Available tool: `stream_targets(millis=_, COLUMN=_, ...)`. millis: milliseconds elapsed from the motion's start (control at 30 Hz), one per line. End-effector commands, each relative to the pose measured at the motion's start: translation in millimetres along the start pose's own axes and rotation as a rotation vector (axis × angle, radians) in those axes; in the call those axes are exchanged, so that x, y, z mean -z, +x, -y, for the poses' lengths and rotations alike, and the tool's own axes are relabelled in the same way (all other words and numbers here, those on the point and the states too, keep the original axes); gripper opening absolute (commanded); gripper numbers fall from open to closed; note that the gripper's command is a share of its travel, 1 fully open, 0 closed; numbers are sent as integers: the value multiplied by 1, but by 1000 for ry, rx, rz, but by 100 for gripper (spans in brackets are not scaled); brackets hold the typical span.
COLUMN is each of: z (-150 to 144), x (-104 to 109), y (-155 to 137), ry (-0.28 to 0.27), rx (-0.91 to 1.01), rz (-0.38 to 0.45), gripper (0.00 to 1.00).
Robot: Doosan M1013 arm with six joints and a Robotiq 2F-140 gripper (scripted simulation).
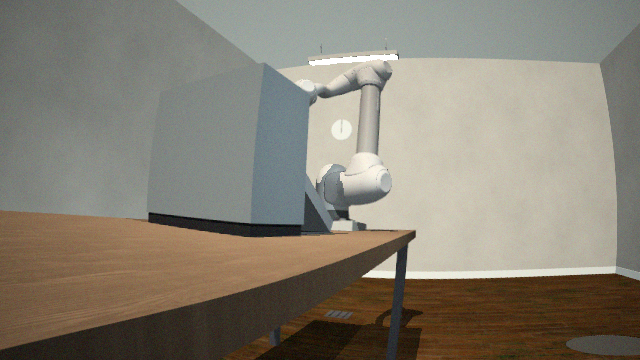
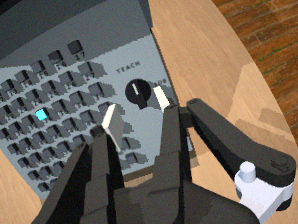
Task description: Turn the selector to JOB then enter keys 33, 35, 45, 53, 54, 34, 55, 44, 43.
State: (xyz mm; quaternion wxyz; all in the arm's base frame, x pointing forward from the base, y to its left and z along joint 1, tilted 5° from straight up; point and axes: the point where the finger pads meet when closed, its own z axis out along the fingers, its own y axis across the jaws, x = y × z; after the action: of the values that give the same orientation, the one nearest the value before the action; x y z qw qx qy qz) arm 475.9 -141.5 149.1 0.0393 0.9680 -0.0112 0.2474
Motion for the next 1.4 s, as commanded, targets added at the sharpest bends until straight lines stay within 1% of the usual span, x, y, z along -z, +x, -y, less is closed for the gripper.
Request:
stream_targets(millis=0, z=-2, x=0, y=2, ry=1, rx=-1, rz=-1, gripper=33)
stream_targets(millis=367, z=-2, x=-3, y=2, ry=1, rx=-1, rz=-1, gripper=33)
stream_targets(millis=833, z=-2, x=-18, y=2, ry=1, rx=-1, rz=-1, gripper=33)
stream_targets(millis=1367, z=-2, x=-28, y=2, ry=1, rx=-1, rz=-1, gripper=33)
